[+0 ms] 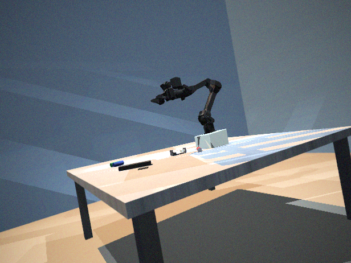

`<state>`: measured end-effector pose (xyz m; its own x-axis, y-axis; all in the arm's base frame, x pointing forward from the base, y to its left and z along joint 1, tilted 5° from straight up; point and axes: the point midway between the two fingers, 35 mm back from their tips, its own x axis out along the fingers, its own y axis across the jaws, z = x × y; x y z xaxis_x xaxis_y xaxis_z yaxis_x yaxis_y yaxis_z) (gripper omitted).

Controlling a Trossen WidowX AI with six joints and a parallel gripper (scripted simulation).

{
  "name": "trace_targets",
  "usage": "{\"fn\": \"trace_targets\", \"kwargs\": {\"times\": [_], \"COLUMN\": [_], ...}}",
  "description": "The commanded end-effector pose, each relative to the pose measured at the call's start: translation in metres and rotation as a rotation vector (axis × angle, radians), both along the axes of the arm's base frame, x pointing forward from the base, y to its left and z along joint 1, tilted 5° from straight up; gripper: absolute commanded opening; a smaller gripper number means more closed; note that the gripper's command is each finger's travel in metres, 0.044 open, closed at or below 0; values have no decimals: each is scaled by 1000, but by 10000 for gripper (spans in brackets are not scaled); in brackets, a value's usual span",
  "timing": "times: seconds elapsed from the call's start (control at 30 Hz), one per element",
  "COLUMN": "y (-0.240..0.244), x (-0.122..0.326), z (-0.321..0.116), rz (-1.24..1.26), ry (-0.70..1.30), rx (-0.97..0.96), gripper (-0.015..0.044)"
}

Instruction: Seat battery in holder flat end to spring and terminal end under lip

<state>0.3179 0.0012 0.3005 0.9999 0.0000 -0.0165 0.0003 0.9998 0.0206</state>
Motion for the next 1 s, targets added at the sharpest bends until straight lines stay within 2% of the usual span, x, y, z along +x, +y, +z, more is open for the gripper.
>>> {"fn": "trace_targets", "kwargs": {"times": [0.0, 0.17, 0.43, 0.73, 0.97], "y": [1, 31, 85, 114, 125], "x": [1, 14, 0, -40, -83], "z": [-2, -59, -159, -228, -270], "rz": [3, 25, -218, -676, -1162], "ry": [9, 262, 721, 961, 972], "rx": [16, 421, 1040, 1385, 1539], "gripper": [374, 244, 244, 244, 244]}}
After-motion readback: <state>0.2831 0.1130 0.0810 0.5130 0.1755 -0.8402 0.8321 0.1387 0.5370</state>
